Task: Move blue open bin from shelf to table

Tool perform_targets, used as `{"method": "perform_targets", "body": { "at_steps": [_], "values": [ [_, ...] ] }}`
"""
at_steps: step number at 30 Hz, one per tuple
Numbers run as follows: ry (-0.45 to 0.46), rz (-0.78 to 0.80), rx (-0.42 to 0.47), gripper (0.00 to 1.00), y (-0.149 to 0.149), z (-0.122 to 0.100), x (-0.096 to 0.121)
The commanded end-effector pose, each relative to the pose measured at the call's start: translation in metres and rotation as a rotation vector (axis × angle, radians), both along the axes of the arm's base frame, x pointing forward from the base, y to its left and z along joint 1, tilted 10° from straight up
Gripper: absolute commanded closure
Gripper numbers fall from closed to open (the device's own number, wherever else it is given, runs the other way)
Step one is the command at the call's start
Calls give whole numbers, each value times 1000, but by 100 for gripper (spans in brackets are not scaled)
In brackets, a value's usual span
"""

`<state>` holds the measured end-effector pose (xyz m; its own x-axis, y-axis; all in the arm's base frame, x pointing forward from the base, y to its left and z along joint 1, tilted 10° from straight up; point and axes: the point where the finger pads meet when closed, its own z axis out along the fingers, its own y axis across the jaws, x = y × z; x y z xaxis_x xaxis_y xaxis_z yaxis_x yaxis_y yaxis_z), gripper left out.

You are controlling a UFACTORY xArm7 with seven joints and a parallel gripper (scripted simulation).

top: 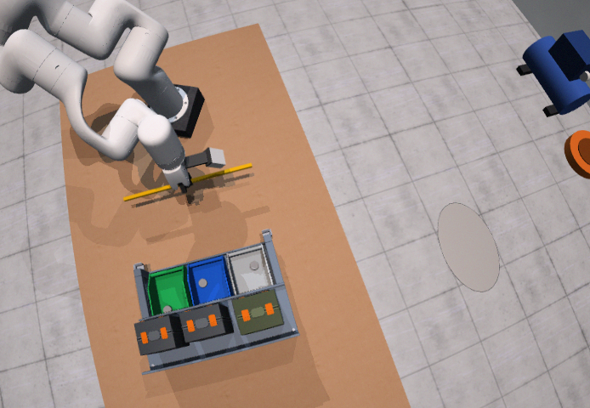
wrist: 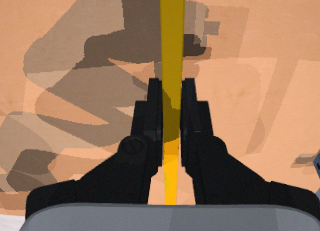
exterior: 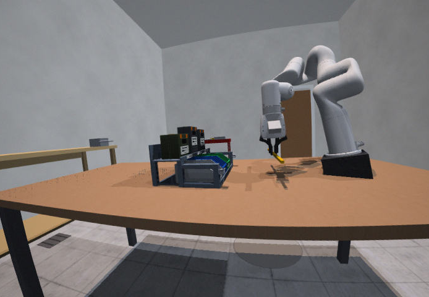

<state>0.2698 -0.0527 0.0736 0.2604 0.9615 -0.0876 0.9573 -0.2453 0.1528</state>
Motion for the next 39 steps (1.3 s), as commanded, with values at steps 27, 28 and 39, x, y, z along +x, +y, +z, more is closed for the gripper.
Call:
{"method": "perform_targets", "body": {
  "at_steps": [27, 28, 39],
  "values": [
    [-10, 0, 1, 100, -4, -30, -3],
    [-11, 0, 2, 100, -4, -34, -3],
    [-11, 0, 2, 100, -4, -34, -3]
  ]
}}
